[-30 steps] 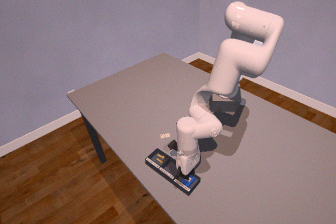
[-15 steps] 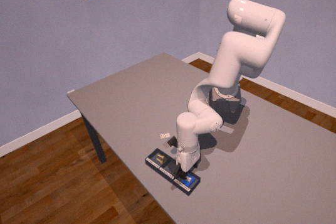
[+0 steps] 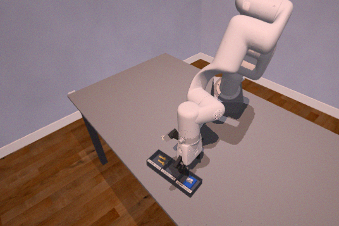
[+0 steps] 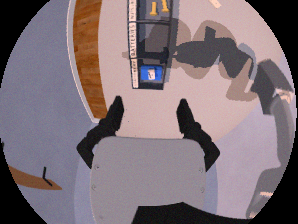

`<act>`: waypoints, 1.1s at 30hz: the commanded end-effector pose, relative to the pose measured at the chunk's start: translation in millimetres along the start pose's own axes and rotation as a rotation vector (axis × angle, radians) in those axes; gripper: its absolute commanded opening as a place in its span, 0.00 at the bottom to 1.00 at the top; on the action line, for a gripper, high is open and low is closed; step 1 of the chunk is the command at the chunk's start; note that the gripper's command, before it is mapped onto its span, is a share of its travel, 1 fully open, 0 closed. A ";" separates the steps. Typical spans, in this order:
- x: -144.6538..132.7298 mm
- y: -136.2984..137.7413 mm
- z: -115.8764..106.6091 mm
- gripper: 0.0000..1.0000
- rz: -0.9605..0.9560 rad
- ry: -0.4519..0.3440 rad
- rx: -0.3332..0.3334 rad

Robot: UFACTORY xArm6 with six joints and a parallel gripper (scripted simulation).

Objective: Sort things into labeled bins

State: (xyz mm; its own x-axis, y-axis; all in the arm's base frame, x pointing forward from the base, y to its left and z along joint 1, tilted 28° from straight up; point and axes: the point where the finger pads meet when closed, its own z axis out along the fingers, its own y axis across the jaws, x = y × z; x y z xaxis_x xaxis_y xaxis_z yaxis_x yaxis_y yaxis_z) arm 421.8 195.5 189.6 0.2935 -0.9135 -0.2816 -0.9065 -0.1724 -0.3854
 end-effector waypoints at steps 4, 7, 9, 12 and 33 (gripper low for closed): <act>-0.7 -0.9 -25.4 1.00 0.000 0.000 0.002; -0.7 -1.0 -37.4 1.00 0.000 0.000 0.002; -0.7 -1.0 -45.5 1.00 0.000 0.000 0.002; -0.7 -1.0 -57.5 1.00 0.000 0.000 0.002; -0.7 -1.0 -79.6 1.00 0.000 0.000 0.002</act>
State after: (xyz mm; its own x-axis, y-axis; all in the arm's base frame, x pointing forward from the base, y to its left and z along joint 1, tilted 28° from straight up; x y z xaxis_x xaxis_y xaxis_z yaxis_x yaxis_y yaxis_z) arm 397.6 167.0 258.2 0.2932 -0.9137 -0.2815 -0.9073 -0.1730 -0.3833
